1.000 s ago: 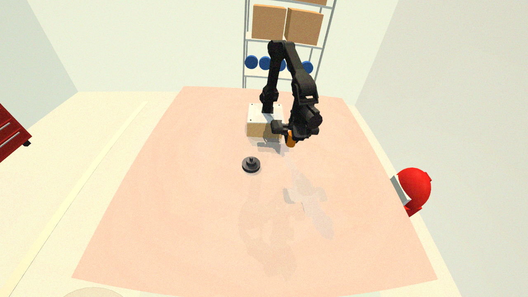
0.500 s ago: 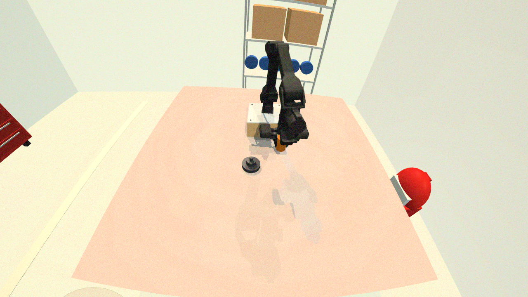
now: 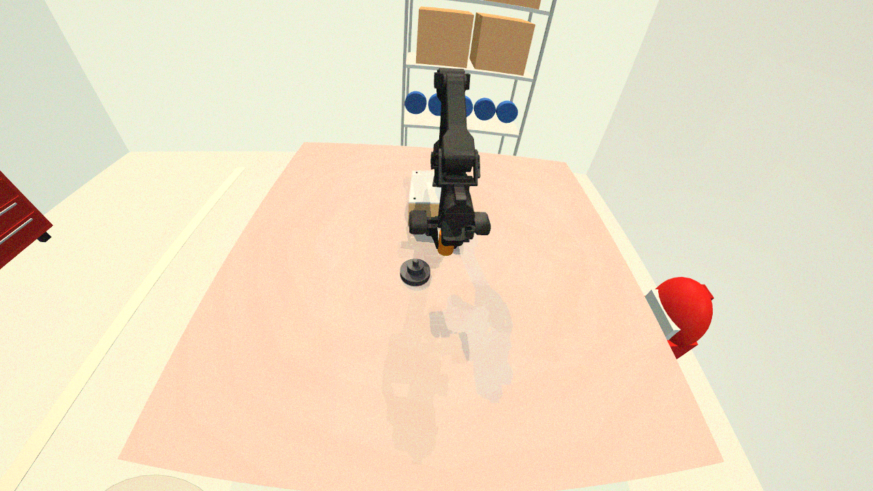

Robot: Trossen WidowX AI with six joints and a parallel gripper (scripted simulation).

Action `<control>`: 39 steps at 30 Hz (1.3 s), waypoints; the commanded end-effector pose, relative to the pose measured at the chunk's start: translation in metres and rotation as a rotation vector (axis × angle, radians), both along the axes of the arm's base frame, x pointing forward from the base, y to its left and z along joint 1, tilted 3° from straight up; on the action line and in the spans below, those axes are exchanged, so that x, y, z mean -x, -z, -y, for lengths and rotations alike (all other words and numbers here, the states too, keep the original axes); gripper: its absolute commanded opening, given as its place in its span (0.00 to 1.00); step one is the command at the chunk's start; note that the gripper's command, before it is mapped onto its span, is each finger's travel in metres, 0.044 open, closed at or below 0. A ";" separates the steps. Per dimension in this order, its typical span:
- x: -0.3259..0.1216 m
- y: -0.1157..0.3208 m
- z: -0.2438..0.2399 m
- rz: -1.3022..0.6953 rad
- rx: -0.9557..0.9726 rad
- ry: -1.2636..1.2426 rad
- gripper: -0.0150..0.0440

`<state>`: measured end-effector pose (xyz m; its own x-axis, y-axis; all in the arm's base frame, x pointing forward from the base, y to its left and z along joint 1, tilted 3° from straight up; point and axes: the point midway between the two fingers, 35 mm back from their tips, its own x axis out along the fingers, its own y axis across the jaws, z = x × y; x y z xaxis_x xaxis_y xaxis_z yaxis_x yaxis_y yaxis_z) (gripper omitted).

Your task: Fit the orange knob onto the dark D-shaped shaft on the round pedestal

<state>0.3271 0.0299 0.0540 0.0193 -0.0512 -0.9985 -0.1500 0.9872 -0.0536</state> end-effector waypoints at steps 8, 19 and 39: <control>-0.003 0.009 0.035 -0.002 0.005 -0.004 0.25; -0.003 0.018 0.070 -0.002 0.009 -0.005 0.25; -0.004 0.041 0.077 -0.002 0.009 -0.001 0.25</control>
<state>0.3296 -0.0460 0.0109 0.0127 -0.0560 -0.9983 -0.1512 0.9868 -0.0573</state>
